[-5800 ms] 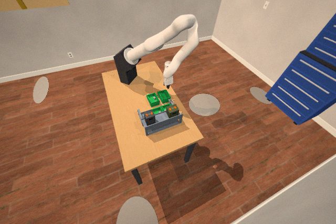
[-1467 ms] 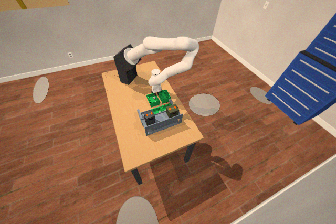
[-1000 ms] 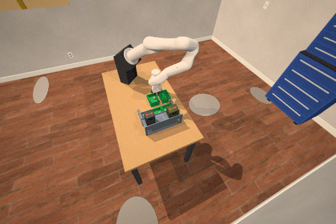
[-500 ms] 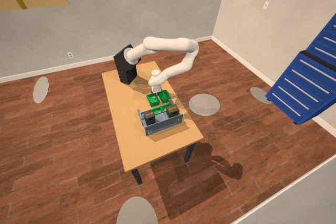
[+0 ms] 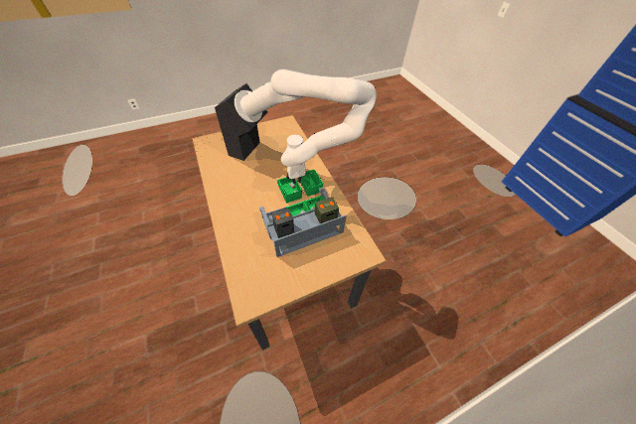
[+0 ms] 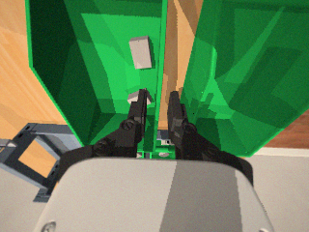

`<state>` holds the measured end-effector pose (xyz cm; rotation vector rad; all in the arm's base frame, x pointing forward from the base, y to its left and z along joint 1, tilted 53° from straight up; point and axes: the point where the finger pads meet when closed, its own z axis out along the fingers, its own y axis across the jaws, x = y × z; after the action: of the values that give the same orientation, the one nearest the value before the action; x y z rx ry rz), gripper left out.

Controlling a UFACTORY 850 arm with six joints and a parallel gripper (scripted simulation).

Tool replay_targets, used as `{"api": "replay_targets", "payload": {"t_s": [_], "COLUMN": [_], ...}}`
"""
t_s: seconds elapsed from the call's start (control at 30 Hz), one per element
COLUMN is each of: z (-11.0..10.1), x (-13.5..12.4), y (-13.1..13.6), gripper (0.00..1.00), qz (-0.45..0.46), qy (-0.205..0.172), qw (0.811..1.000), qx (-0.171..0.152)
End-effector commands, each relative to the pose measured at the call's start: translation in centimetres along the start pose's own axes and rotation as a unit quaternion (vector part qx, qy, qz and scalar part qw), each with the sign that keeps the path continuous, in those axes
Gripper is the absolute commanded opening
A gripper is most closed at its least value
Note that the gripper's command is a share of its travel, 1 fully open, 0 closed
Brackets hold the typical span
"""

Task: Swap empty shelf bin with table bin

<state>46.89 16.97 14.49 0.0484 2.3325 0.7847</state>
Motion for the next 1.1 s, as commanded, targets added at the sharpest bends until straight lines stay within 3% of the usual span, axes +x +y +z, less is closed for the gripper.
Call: {"api": "replay_targets", "payload": {"t_s": [0.0, 0.43, 1.07], "z": [0.3, 1.5, 1.7], "x": [0.0, 0.0, 0.0], "y": [0.0, 0.0, 0.0], "gripper": [0.26, 0.26, 0.26], "qz": [0.000, 0.000, 0.000], "qy": [0.000, 0.000, 0.000], "qw": [1.000, 1.000, 1.000], "qx": [0.000, 0.000, 0.000]}}
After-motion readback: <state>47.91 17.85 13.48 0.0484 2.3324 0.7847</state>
